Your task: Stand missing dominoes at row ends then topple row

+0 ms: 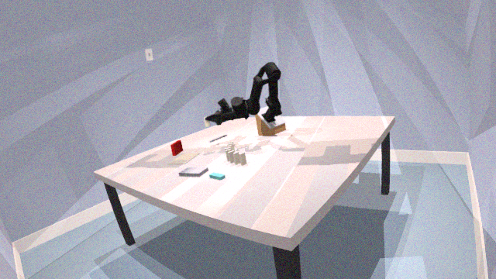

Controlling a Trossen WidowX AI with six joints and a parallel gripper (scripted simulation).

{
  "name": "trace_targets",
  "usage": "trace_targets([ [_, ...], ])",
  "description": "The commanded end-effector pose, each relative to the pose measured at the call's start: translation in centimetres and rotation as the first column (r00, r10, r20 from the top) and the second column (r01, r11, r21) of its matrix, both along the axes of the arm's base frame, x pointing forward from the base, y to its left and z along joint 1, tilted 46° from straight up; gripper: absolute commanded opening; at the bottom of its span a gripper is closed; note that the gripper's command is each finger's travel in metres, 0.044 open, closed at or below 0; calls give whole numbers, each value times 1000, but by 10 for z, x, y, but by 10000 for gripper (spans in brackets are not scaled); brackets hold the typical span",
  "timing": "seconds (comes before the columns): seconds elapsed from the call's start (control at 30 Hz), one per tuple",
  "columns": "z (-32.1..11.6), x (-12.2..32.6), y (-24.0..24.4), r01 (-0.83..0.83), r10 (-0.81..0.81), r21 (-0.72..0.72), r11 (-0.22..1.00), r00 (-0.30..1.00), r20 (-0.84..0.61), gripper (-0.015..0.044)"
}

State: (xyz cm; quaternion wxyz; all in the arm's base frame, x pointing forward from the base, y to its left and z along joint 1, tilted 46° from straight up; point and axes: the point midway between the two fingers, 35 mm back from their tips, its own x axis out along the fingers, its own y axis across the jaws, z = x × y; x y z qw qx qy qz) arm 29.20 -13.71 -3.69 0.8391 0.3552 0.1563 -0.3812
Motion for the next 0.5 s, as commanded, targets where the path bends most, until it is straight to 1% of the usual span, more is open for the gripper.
trace_targets([
  [0.0,0,-1,0,7,-7,0,1000,1000,3,30],
  [0.13,-1,-1,1,7,-7,1,1000,1000,2,30],
  [0.47,-24,7,23,7,-7,12,1000,1000,-5,30],
])
